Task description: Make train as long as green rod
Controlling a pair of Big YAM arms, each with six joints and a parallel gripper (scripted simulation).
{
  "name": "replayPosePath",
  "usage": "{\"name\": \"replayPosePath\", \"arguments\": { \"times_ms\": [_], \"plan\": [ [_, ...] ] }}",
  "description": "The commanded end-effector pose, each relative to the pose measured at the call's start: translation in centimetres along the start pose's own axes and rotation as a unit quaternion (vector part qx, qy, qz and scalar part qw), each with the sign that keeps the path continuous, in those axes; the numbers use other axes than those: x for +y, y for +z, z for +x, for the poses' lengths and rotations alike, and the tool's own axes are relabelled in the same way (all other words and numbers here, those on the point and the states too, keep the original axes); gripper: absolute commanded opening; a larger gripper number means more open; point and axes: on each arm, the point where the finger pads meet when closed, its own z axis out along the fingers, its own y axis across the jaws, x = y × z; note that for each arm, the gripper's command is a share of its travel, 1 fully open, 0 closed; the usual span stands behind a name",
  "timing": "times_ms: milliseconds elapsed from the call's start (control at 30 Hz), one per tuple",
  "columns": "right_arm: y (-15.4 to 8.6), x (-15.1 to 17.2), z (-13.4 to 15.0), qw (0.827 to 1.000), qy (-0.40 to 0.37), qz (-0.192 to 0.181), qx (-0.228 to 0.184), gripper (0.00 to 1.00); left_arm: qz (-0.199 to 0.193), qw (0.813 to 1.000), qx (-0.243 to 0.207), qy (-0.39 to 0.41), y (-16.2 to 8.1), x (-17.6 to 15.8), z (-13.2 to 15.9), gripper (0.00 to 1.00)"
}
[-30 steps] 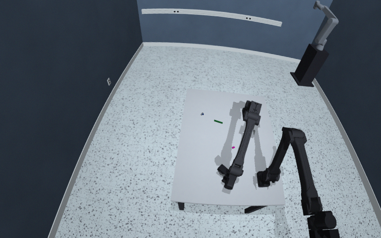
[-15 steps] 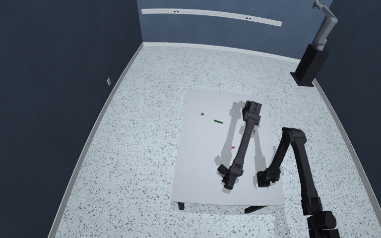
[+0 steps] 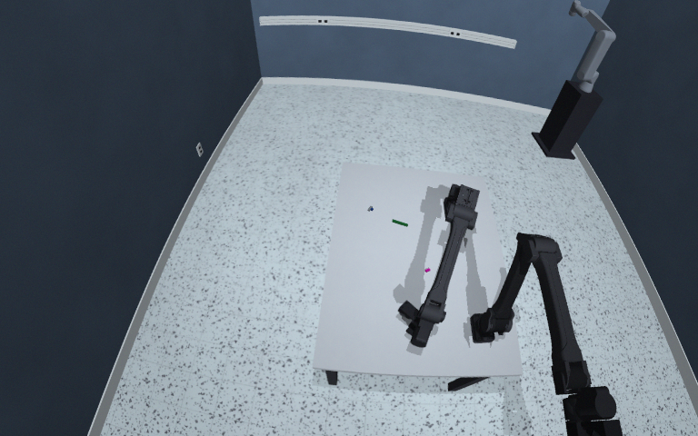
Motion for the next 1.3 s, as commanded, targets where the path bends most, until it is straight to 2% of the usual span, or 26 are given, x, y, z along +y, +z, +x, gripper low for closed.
{"name": "replayPosePath", "arguments": {
  "times_ms": [0,333,1067,1267],
  "plan": [
    [-6.6,1.6,1.7,0.999,-0.003,-0.042,0.017,0.23,-0.005,1.000,-0.017,-0.006,-0.4,0.5,-1.4,1.00],
    [-7.5,1.5,1.7,0.999,-0.003,-0.042,0.017,0.23,-0.005,1.000,-0.017,-0.006,-0.4,0.5,-1.4,1.00],
    [-13.4,1.1,1.5,0.999,-0.003,-0.043,0.017,0.23,-0.005,1.000,-0.017,-0.006,-0.4,0.5,-1.4,1.00],
    [-14.0,1.0,1.4,0.999,-0.003,-0.043,0.017,0.23,-0.005,1.000,-0.017,-0.006,-0.4,0.5,-1.4,1.00]
  ]
}}
